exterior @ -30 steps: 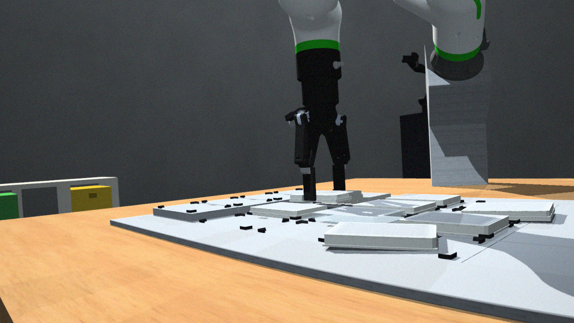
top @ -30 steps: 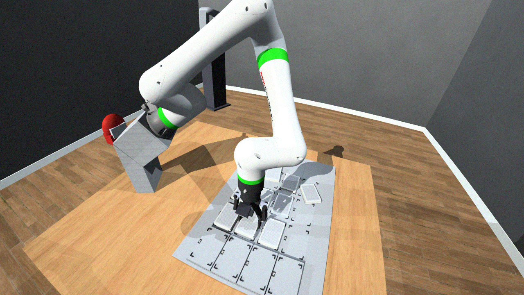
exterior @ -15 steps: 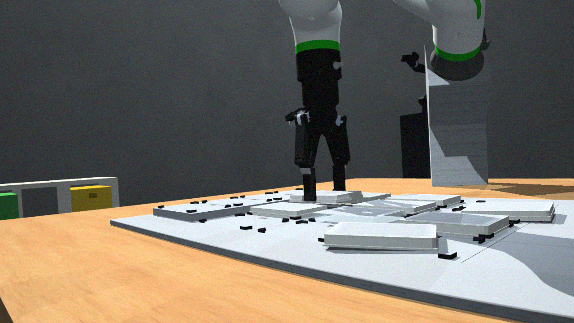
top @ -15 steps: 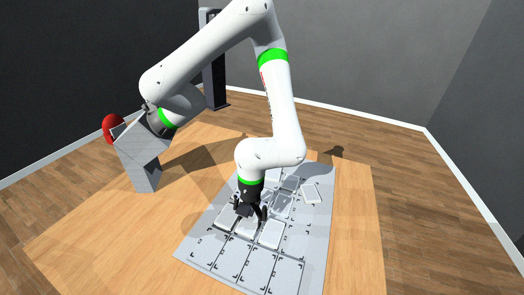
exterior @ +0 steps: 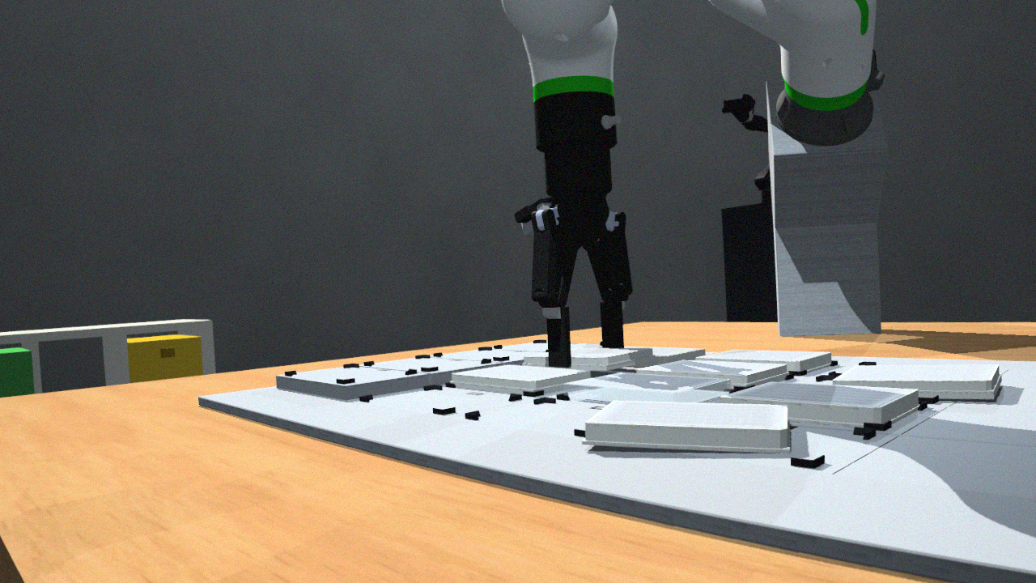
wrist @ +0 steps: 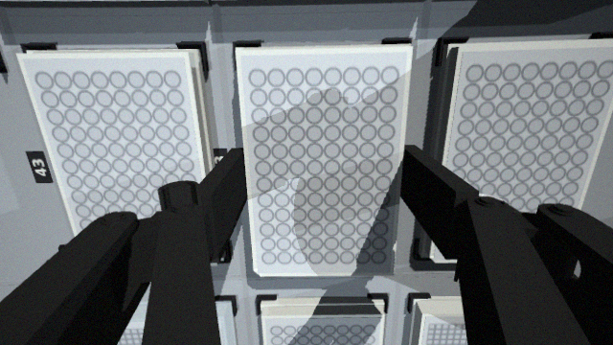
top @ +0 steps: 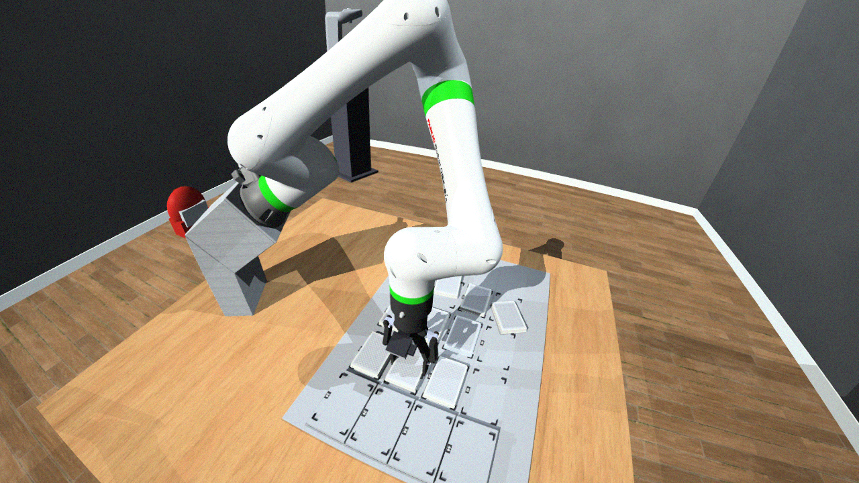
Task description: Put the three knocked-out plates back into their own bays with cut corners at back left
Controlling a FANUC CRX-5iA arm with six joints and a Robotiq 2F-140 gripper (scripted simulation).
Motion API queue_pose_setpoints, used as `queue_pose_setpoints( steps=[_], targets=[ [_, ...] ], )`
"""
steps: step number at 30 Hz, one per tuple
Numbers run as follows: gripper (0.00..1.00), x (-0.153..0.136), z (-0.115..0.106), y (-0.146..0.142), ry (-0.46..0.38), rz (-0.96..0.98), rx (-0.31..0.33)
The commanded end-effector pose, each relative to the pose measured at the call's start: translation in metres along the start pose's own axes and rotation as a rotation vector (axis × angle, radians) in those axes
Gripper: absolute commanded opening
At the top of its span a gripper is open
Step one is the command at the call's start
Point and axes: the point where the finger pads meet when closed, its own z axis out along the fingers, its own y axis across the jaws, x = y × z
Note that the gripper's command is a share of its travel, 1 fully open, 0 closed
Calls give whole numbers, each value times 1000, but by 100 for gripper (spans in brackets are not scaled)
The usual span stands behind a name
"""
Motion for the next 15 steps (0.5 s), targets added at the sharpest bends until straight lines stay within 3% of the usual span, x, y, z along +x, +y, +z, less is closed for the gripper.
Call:
queue_pose_setpoints(
  steps=[1,15],
  targets=[
    [10,0,0,-1,1,-1,1],
    [10,0,4,-1,1,-1,1]
  ],
)
